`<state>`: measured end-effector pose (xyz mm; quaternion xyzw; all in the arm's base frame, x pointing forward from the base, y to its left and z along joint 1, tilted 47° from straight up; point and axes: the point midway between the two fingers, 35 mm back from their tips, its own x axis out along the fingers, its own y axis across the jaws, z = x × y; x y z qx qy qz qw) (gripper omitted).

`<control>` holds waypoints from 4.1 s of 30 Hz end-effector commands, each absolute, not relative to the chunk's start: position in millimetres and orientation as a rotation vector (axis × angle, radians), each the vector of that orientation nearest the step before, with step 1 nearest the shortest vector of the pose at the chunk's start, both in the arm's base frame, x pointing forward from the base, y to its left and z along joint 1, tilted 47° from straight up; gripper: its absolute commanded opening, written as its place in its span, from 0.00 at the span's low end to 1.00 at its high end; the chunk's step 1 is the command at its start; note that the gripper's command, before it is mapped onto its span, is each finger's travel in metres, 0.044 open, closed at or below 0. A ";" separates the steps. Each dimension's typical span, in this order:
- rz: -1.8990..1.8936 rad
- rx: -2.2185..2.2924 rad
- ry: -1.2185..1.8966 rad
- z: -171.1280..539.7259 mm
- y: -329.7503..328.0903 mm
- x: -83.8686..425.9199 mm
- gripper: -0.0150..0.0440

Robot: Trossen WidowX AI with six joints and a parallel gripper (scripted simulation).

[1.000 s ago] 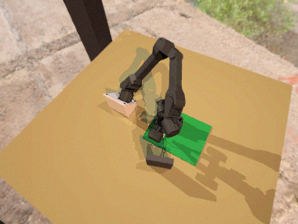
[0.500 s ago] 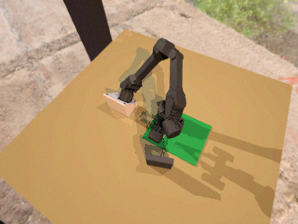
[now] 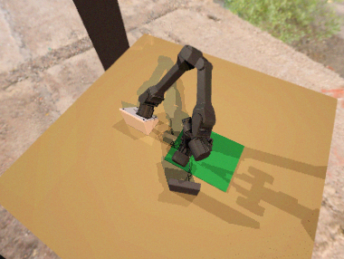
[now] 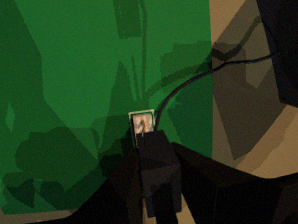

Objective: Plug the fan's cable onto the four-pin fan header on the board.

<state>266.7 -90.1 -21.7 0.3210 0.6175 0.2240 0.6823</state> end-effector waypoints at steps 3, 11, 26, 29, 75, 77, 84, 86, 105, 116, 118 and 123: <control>0.506 0.729 1.386 -30.8 -79.1 268.0 0.25; 0.506 0.729 1.386 -30.8 -79.1 268.0 0.25; 0.509 0.726 1.385 -30.1 -78.5 269.6 0.25; 0.509 0.726 1.385 -30.4 -78.2 269.7 0.25; 0.508 0.728 1.385 -41.8 -66.4 271.0 0.25; 0.508 0.728 1.385 -42.8 -65.4 271.2 0.25; 0.508 0.728 1.385 -45.7 -62.3 271.8 0.25; 0.508 0.728 1.385 -46.6 -61.4 271.9 0.25; 0.506 0.726 1.387 -7.5 -103.0 263.5 0.69; 0.502 0.724 1.386 0.7 -104.4 292.3 0.69; 0.502 0.723 1.385 8.4 -102.9 316.0 0.69; 0.508 0.725 1.381 29.3 -89.6 370.1 0.69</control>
